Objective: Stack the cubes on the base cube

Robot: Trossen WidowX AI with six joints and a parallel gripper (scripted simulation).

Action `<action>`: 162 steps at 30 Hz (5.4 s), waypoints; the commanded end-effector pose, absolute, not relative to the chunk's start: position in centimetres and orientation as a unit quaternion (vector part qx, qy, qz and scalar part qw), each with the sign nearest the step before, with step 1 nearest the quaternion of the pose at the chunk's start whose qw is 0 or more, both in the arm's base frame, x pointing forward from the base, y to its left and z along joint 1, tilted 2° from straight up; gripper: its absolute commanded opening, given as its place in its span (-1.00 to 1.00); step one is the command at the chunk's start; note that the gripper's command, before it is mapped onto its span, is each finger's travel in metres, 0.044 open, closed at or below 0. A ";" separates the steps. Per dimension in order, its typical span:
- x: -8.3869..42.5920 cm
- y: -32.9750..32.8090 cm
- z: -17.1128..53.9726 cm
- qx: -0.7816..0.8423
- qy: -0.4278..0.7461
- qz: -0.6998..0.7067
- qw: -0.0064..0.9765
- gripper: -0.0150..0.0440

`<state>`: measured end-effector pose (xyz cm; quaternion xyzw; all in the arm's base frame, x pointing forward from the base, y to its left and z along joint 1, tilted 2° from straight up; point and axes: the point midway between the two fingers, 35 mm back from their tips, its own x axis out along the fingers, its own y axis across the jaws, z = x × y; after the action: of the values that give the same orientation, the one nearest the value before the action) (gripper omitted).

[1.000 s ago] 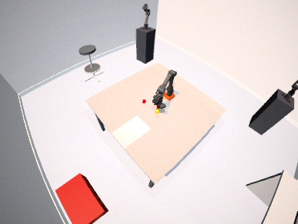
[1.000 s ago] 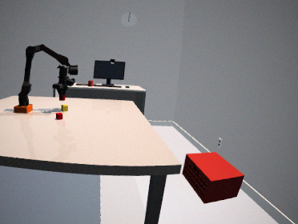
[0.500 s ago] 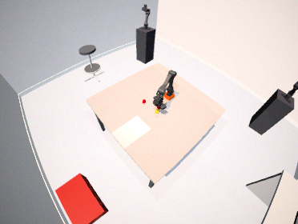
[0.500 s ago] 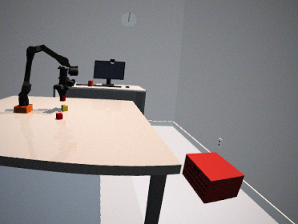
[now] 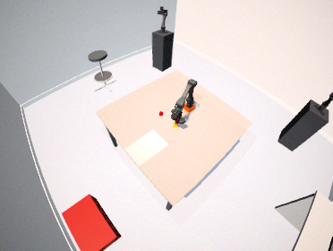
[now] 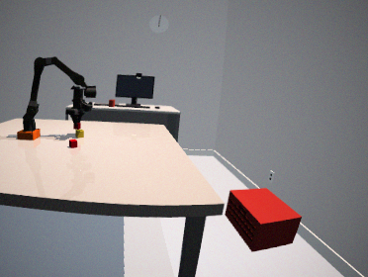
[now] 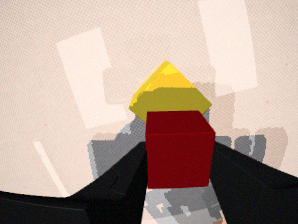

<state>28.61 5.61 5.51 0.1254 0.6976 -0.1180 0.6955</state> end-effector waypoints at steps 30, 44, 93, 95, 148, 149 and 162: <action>28.6 5.6 5.8 0.125 0.699 -0.118 0.694 0.20; 28.6 5.6 8.0 0.125 0.699 -0.118 0.694 0.20; 29.2 -16.4 5.1 0.358 0.610 -0.362 0.608 0.41; 29.2 -16.4 4.3 0.358 0.610 -0.362 0.608 0.41; 29.7 -16.6 5.4 0.358 0.609 -0.362 0.608 -0.14; 29.7 -16.6 5.7 0.358 0.609 -0.362 0.608 -0.14; 29.6 -16.5 9.9 0.358 0.610 -0.362 0.608 -0.14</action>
<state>29.61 -16.53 8.77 0.3569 0.6135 -0.3608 0.6050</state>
